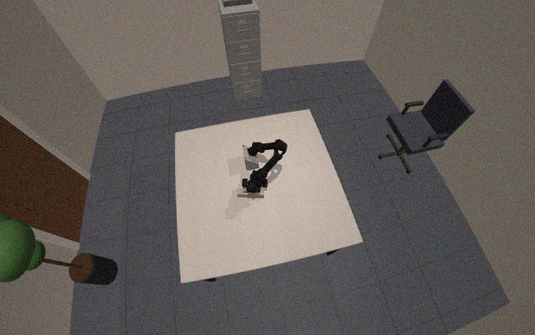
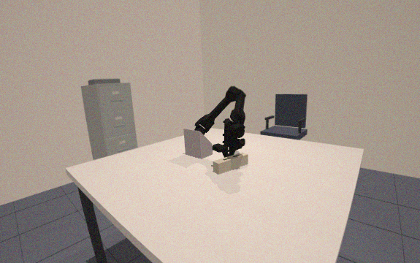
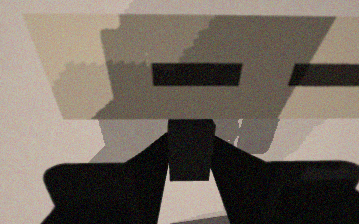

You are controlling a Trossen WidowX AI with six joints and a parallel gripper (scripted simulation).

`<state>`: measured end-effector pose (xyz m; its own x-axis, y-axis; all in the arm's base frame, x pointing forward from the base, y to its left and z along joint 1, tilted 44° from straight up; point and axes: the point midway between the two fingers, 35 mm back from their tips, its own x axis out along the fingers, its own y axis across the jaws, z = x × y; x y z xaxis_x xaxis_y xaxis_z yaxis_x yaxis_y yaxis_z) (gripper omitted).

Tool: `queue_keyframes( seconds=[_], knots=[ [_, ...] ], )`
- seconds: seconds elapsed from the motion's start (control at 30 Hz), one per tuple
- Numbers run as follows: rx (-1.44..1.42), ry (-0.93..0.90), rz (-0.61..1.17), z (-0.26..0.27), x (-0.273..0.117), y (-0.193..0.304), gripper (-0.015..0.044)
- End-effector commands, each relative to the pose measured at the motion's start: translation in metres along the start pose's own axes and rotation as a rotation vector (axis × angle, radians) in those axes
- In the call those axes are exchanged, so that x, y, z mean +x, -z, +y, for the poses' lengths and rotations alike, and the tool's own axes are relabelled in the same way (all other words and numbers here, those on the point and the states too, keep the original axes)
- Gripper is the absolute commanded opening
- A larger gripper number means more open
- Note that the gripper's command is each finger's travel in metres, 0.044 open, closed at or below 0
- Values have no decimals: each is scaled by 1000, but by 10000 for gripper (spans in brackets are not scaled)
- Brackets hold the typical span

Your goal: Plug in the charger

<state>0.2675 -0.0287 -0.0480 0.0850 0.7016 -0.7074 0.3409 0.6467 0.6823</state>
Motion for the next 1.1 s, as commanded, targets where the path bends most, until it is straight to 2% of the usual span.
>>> queue_keyframes(
  seconds=[0.0,1.07],
  knots=[
    [5,-3,-2,1,-1,-2,0],
    [5,-3,-2,1,-2,-13,0]
  ],
)
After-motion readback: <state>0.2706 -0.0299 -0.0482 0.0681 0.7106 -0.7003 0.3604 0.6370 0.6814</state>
